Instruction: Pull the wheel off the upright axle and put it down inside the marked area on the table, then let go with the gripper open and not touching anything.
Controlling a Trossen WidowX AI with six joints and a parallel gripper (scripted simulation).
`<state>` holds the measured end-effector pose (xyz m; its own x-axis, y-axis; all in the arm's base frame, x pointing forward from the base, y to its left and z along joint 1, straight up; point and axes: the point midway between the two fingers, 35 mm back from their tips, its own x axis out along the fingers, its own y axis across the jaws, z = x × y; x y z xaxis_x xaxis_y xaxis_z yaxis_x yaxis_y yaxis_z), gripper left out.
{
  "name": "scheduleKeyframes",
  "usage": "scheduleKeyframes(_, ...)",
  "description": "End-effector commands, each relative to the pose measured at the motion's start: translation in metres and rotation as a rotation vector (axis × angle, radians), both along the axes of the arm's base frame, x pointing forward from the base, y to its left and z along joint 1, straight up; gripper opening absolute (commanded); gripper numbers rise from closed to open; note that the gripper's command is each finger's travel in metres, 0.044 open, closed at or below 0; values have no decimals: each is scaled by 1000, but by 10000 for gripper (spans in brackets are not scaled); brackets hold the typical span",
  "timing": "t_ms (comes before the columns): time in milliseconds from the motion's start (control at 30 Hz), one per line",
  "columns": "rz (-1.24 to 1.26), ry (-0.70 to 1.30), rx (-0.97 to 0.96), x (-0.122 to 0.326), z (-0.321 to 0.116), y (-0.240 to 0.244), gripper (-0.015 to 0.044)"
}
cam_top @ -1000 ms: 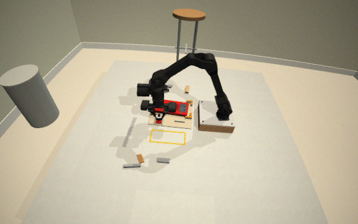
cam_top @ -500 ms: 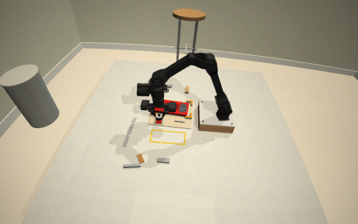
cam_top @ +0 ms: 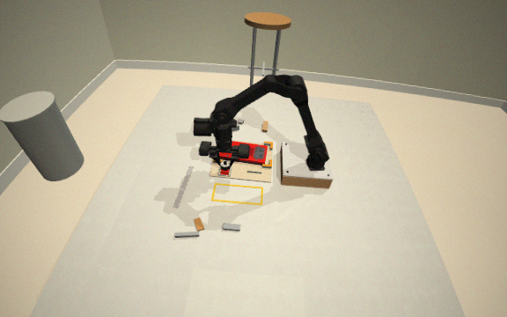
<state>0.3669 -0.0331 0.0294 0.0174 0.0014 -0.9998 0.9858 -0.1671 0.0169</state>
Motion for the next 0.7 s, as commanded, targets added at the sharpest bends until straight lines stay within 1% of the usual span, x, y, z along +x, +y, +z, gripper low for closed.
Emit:
scheduleKeyframes(0, 1, -6, -2, -1, 8, 0, 0)
scheduleKeyframes(667, 1, -9, -3, -1, 15, 0, 0)
